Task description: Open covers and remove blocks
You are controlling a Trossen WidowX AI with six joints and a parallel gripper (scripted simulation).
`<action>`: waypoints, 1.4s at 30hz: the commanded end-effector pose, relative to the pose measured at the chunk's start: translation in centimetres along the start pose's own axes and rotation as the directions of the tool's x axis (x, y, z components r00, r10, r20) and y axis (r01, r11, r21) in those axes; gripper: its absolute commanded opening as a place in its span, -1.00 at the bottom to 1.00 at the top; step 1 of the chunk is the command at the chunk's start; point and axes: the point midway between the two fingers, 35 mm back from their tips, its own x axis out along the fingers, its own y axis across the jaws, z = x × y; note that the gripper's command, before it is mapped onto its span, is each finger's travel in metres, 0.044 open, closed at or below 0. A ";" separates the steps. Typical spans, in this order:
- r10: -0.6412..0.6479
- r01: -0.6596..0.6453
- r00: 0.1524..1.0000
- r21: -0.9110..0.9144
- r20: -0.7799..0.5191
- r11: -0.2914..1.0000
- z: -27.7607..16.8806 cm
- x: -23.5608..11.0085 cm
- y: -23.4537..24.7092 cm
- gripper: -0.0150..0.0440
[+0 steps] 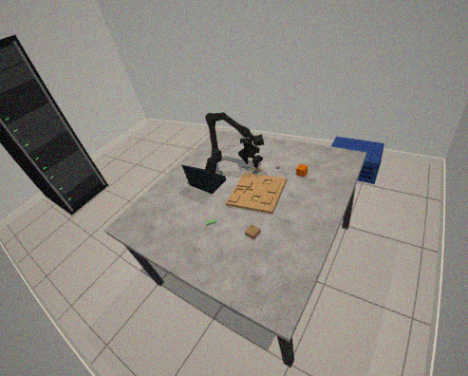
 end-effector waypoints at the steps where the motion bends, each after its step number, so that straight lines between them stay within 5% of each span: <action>1: 0.001 -0.001 1.000 -0.005 0.003 1.000 0.1 -1.3 0.0 1.00; 15: 0.001 -0.001 1.000 0.000 0.005 1.000 0.0 -5.2 0.4 1.00; 24: -0.003 0.004 1.000 0.392 -0.005 0.920 0.4 -5.4 -3.0 0.20; 32: -0.006 0.012 1.000 0.742 -0.011 0.671 0.3 -5.5 -7.0 -0.49; 42: -0.008 0.019 1.000 0.982 -0.018 0.186 -1.2 -5.5 -12.2 -0.49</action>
